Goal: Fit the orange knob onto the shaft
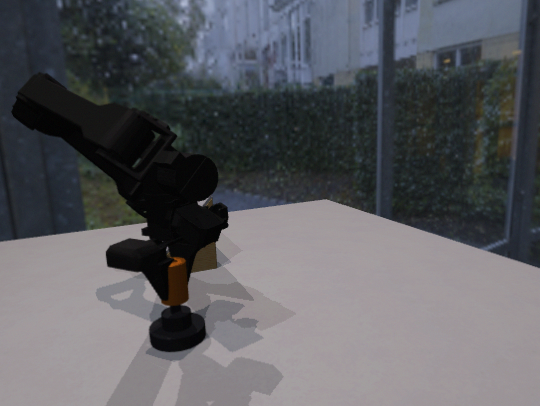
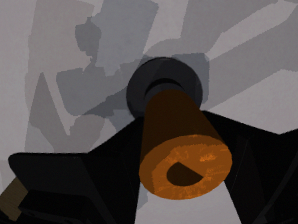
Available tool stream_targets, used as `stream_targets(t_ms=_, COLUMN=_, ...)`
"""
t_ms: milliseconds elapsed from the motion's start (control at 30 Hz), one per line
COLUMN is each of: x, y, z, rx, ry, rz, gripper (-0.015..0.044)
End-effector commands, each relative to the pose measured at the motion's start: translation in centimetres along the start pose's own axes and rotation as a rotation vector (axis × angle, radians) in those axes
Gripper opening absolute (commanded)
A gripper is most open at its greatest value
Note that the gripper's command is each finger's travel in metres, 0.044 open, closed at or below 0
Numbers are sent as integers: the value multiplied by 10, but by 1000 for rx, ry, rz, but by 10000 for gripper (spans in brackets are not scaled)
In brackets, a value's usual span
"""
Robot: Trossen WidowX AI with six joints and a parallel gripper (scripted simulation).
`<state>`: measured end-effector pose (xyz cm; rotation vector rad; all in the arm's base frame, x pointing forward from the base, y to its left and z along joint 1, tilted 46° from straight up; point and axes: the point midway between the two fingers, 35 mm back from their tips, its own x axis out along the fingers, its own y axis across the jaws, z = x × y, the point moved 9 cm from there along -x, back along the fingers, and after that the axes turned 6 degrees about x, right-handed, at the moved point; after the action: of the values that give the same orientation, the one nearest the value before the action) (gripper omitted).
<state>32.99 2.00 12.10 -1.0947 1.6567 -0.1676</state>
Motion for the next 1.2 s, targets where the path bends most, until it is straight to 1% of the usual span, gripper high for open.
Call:
stream_targets(t_ms=0, x=-1, y=0, z=0, rx=-7, ry=-6, rz=-4, gripper=0)
stream_targets(t_ms=1167, x=0, y=2, z=-2, rx=-7, ry=-6, rz=-4, gripper=0)
